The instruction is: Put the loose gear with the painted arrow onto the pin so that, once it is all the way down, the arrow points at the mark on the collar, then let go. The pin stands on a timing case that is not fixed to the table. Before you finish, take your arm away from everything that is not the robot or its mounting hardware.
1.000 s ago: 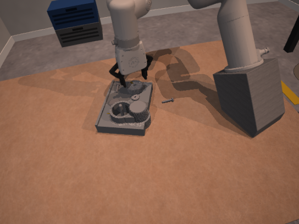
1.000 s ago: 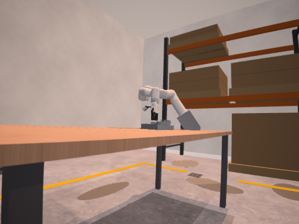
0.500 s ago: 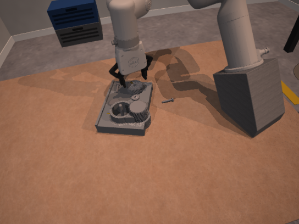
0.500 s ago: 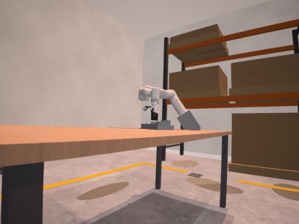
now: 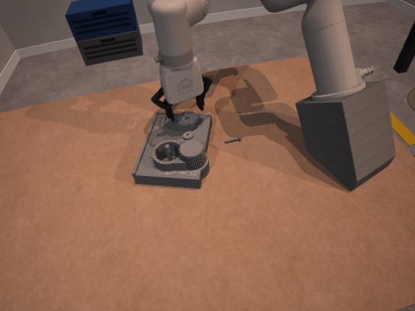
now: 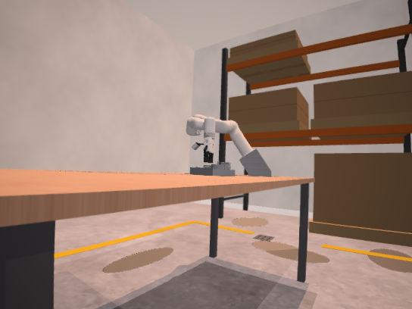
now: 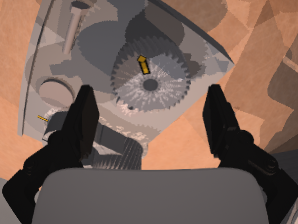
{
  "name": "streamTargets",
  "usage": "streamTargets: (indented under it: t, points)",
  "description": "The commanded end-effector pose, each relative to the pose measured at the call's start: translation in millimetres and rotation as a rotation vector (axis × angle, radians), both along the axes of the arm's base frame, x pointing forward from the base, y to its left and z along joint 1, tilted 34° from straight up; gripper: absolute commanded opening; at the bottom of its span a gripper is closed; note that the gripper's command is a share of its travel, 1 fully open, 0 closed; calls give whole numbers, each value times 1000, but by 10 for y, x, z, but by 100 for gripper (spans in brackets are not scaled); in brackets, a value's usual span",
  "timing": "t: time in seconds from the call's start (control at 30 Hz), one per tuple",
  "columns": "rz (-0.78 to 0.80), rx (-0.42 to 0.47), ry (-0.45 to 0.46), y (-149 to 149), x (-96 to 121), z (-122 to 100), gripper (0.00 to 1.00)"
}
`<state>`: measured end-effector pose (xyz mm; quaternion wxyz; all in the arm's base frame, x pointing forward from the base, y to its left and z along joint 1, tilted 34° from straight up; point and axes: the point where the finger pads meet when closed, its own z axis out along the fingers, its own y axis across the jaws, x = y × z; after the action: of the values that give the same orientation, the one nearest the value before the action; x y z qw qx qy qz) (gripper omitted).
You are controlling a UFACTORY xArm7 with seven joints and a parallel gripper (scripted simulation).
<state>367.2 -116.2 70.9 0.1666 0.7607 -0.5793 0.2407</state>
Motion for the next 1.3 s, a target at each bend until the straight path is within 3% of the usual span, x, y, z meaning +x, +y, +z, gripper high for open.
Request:
streamTargets:
  t: [0.0,1.27]
  points:
    - [2,0,-2,8,7,8,93]
    - [2,0,-2,-91,40,-146,93]
